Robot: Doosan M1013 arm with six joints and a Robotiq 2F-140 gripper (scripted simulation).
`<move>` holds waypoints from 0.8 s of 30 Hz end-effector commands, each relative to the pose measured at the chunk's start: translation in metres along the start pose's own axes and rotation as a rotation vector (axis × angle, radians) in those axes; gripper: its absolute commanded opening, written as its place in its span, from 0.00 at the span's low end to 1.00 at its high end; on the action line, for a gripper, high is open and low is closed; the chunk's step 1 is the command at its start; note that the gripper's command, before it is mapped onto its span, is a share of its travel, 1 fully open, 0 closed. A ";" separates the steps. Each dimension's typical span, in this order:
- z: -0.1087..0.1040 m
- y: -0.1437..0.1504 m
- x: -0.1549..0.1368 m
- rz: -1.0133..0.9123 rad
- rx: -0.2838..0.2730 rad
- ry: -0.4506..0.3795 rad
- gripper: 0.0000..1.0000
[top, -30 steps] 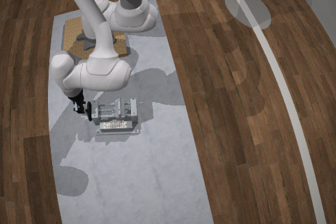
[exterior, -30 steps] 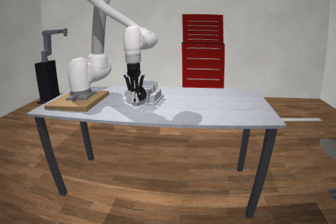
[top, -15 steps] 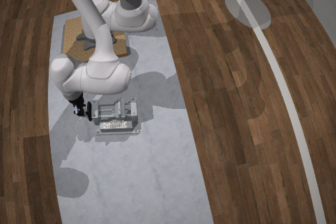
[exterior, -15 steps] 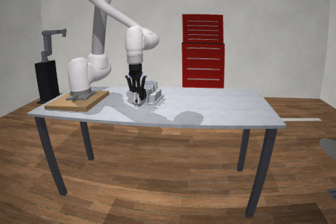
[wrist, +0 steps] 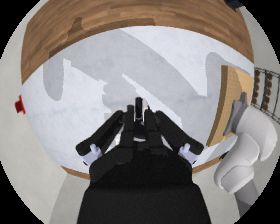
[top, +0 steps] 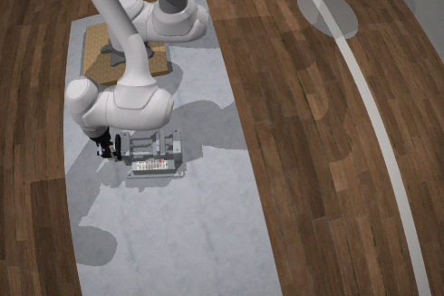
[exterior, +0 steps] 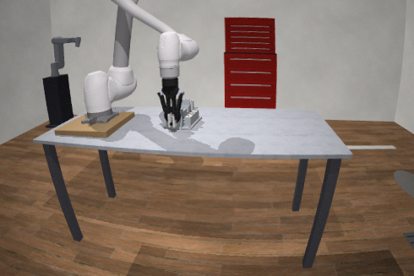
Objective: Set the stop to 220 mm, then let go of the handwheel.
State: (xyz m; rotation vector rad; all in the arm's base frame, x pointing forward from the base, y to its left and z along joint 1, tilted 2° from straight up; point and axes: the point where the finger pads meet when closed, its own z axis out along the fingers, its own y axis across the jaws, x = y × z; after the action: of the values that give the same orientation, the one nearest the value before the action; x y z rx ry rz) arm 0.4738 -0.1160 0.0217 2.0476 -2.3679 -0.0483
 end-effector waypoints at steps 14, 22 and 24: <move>-0.021 -0.017 0.000 0.000 0.002 0.000 0.04; -0.034 -0.017 0.000 0.000 0.002 0.000 0.04; -0.035 -0.016 0.000 0.000 0.002 0.000 0.04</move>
State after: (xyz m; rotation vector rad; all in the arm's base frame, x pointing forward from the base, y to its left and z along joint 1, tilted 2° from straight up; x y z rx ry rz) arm 0.4915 -0.1190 0.0527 2.0484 -2.3698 -0.0450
